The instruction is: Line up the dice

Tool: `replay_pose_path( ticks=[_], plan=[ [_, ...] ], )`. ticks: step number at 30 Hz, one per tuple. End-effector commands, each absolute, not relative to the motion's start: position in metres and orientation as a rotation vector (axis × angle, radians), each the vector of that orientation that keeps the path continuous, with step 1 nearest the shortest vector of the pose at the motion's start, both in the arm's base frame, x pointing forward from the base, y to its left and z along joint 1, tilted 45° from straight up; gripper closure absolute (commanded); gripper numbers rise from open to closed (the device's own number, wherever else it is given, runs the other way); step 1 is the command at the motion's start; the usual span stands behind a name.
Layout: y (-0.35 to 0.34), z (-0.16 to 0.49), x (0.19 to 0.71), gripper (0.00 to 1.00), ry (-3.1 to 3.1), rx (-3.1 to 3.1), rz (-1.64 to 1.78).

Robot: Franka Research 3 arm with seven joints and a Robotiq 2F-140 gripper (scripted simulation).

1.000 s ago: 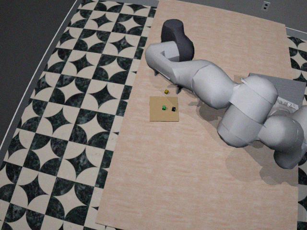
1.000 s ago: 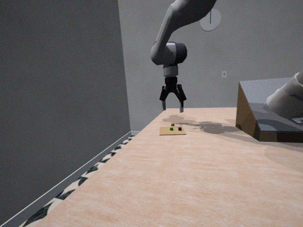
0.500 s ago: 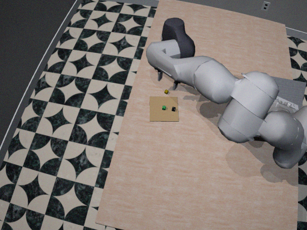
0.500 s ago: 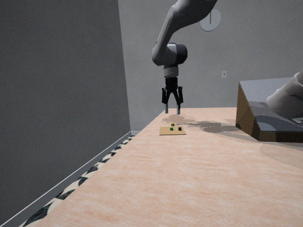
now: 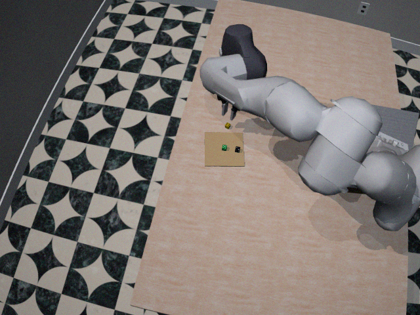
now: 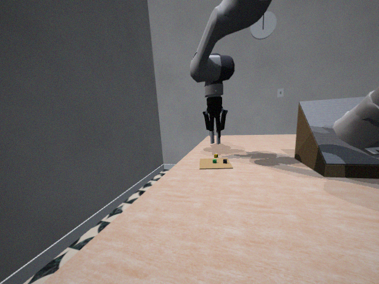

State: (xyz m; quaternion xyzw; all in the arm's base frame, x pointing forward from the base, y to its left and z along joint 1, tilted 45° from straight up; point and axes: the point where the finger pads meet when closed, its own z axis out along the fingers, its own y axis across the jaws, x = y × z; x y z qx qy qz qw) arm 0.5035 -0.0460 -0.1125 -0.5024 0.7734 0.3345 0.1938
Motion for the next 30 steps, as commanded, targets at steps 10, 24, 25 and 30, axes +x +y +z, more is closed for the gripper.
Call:
replay_pose_path(
  ticks=[10, 24, 25, 30],
  plan=[
    [-0.0469, -0.1132, 0.5026, 0.81, 2.155, -1.426, 0.93],
    [-0.0446, -0.1155, 0.5025, 0.81, 2.155, -1.426, 0.93],
    [-0.0446, -0.1155, 0.5025, 0.81, 2.155, -1.426, 0.93],
    [-0.0413, -0.1188, 0.5023, 0.81, 2.155, -1.426, 0.93]
  ],
)
